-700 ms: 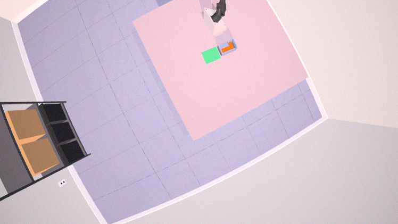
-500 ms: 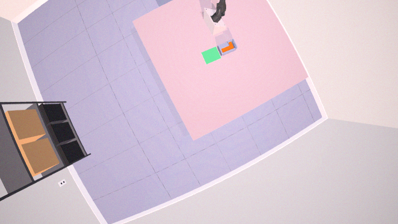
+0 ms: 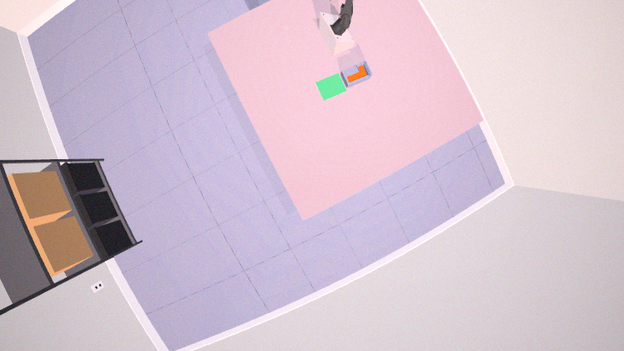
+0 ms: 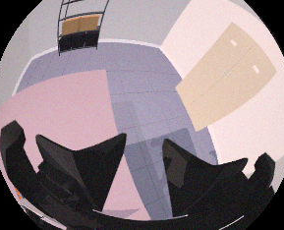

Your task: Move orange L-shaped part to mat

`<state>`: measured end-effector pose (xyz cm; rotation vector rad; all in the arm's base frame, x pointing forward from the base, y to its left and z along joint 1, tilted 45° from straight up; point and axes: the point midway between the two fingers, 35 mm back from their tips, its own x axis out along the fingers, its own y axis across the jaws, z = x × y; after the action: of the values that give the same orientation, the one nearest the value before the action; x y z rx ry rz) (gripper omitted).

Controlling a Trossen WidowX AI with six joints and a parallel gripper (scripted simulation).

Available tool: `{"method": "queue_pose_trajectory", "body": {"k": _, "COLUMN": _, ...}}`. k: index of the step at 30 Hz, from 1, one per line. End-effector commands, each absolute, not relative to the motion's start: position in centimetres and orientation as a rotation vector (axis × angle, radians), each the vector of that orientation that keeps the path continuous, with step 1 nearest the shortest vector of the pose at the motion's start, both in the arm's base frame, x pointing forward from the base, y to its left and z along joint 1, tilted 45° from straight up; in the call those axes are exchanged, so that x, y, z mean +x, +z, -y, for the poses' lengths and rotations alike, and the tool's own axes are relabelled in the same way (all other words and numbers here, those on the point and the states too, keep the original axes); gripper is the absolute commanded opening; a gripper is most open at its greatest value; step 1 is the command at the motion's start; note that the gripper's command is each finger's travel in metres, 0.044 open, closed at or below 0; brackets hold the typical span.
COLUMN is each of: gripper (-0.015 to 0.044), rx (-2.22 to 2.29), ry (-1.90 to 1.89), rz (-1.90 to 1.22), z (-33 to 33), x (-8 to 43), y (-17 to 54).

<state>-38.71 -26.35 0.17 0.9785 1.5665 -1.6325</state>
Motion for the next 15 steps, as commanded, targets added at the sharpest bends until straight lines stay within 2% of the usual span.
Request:
{"method": "queue_pose_trajectory", "body": {"k": 1, "gripper": 0.0180, "rx": 0.894, "ry": -1.510, "rz": -1.515, "z": 30.9, "x": -32.9, "y": -0.1}}
{"method": "queue_pose_trajectory", "body": {"k": 9, "gripper": 0.0180, "rx": 0.723, "ry": -1.216, "rz": -1.428, "z": 37.5, "x": -19.1, "y": 0.1}}
{"method": "queue_pose_trajectory", "body": {"k": 15, "gripper": 0.0180, "rx": 0.644, "ry": -0.978, "rz": -1.383, "z": 38.4, "x": -7.9, "y": 0.3}}
